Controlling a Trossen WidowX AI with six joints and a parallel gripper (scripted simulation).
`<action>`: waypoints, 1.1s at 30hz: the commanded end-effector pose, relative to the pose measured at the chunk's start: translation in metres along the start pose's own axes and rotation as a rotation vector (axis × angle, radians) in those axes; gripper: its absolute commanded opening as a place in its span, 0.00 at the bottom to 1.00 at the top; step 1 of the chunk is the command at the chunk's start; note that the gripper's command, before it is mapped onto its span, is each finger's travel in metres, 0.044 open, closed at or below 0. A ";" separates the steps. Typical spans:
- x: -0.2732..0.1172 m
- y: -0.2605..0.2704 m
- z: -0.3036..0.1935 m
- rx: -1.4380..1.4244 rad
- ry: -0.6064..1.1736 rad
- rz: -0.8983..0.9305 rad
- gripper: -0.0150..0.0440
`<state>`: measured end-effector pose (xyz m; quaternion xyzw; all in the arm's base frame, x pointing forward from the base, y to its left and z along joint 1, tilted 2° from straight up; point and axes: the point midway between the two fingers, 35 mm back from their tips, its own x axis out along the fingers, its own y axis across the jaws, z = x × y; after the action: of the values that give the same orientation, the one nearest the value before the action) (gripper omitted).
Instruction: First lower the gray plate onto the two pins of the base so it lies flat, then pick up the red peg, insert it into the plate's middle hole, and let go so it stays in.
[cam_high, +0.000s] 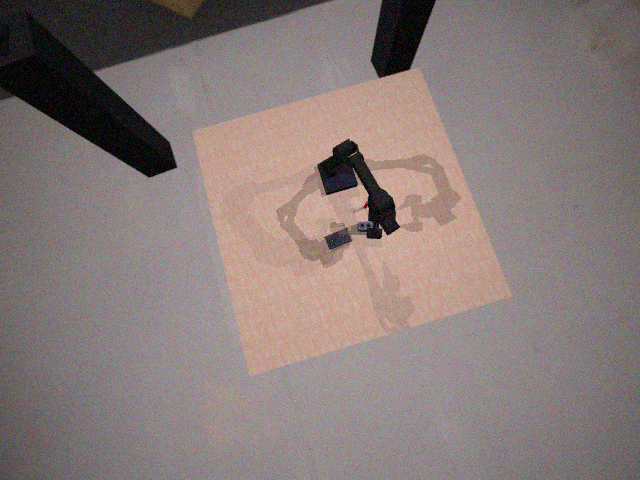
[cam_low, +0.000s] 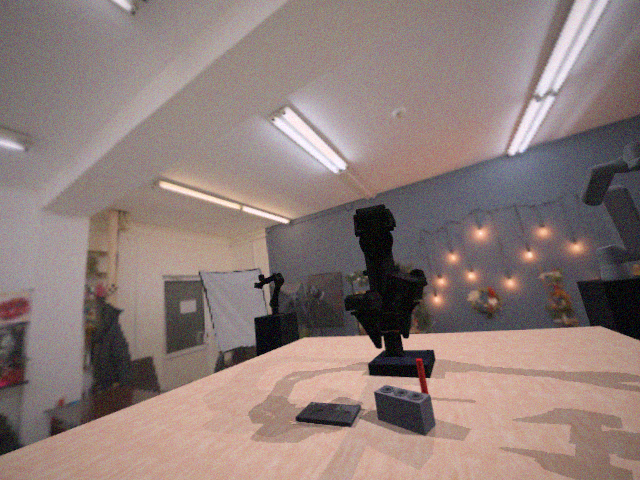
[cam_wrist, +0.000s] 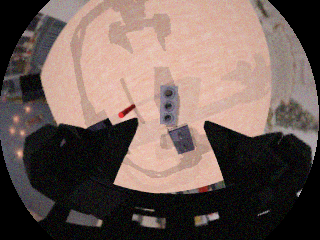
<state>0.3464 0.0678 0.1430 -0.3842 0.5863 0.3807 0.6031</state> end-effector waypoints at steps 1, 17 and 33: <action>0.038 0.002 -0.002 -0.007 0.013 0.016 1.00; 0.081 0.000 -0.003 -0.008 0.012 0.015 1.00; 0.107 0.000 -0.003 -0.008 0.013 0.015 1.00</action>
<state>0.3495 0.0667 0.0418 -0.3833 0.5904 0.3834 0.5979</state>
